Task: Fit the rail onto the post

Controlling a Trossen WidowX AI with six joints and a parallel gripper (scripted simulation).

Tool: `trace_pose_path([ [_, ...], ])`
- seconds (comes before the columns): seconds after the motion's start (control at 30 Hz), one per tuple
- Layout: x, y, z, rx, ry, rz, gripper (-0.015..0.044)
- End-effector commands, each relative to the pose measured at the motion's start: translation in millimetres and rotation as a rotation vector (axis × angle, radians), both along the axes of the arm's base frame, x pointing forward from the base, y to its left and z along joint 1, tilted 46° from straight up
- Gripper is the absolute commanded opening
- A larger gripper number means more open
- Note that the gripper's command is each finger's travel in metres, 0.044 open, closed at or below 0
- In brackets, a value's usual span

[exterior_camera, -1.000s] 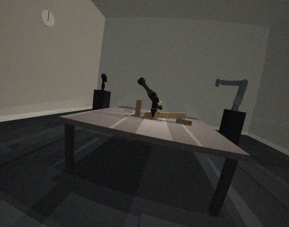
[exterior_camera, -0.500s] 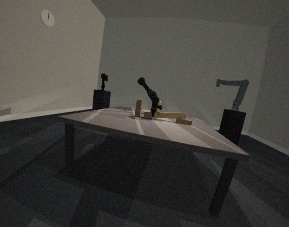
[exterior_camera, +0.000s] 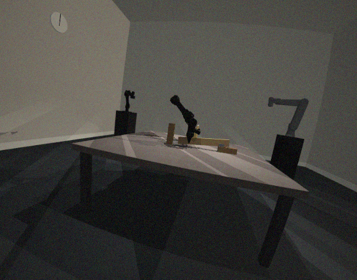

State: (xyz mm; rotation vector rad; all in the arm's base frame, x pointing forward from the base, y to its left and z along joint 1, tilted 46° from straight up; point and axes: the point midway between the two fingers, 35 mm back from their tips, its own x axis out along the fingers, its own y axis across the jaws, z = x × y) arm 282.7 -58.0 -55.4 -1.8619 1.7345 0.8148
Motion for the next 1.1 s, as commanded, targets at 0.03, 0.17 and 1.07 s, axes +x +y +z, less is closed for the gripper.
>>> trace_pose_path([
  [0.03,3,6,3,0.009,-0.006,0.009,0.0000],
  [0.17,4,8,4,0.009,-0.006,0.009,0.0000],
  [1.07,4,17,14,0.010,-0.006,0.009,0.0000],
])
